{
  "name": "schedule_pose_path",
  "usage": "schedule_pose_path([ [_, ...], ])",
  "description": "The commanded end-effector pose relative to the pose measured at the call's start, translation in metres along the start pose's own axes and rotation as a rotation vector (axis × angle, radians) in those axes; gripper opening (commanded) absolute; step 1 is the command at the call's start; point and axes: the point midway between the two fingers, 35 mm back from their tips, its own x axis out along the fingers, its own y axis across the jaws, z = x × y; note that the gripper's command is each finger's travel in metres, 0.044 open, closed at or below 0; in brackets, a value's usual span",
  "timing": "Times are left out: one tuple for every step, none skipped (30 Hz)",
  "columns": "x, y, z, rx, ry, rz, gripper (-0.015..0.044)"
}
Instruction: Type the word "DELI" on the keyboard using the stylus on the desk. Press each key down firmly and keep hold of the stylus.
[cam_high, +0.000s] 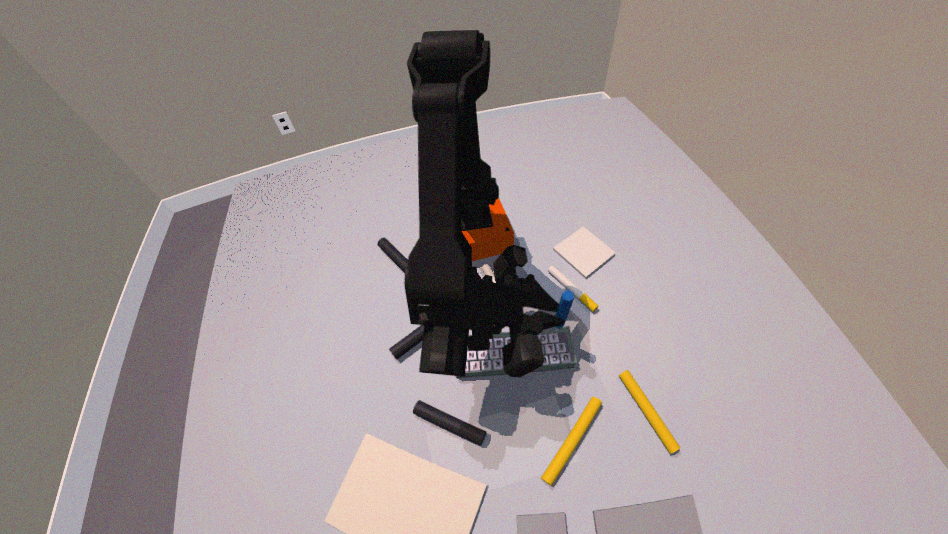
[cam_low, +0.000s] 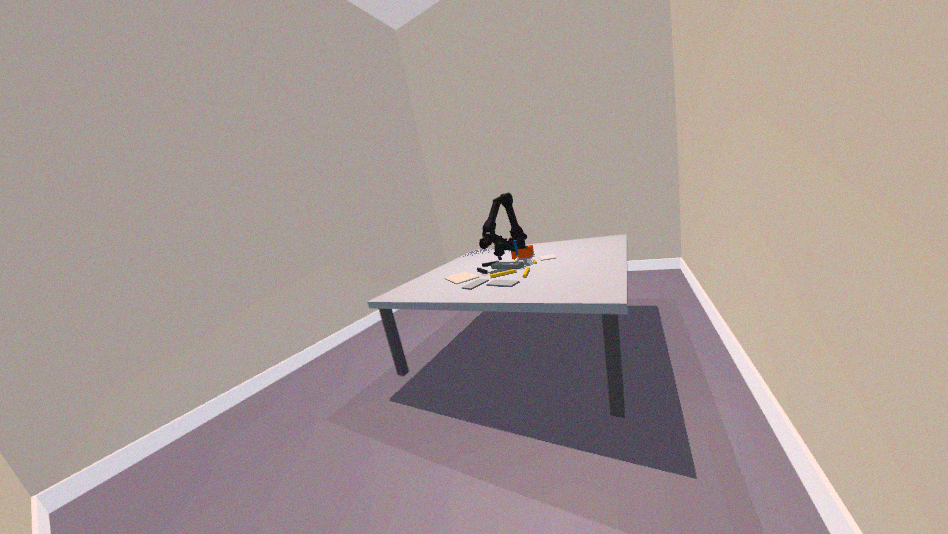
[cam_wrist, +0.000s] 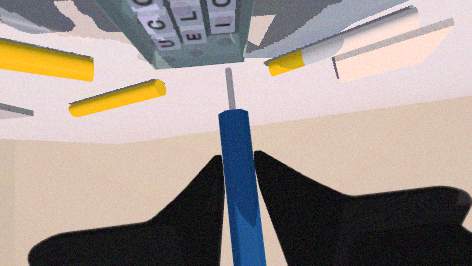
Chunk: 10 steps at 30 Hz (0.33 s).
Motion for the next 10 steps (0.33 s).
schedule_pose_path([
  [-0.0036,0.0009,-0.0063,-0.003,0.003,0.002,0.0081],
  [-0.0036,0.0009,-0.0063,-0.003,0.003,0.002,0.0081],
  [-0.0036,0.0009,-0.0063,-0.003,0.003,0.002,0.0081],
  [-0.0019,0.0001,-0.0032,0.000,0.000,0.000,0.0085],
  [-0.0019,0.0001,-0.0032,0.000,0.000,0.000,0.0081],
  [-0.0019,0.0001,-0.0032,0.000,0.000,0.000,0.0081],
  [-0.0019,0.0001,-0.0032,0.000,0.000,0.000,0.0081],
  [-0.0019,0.0001,-0.0032,0.000,0.000,0.000,0.0081],
  [-0.0019,0.0001,-0.0032,0.000,0.000,0.000,0.0081],
  [-0.0019,0.0001,-0.0032,0.000,0.000,0.000,0.0081],
])
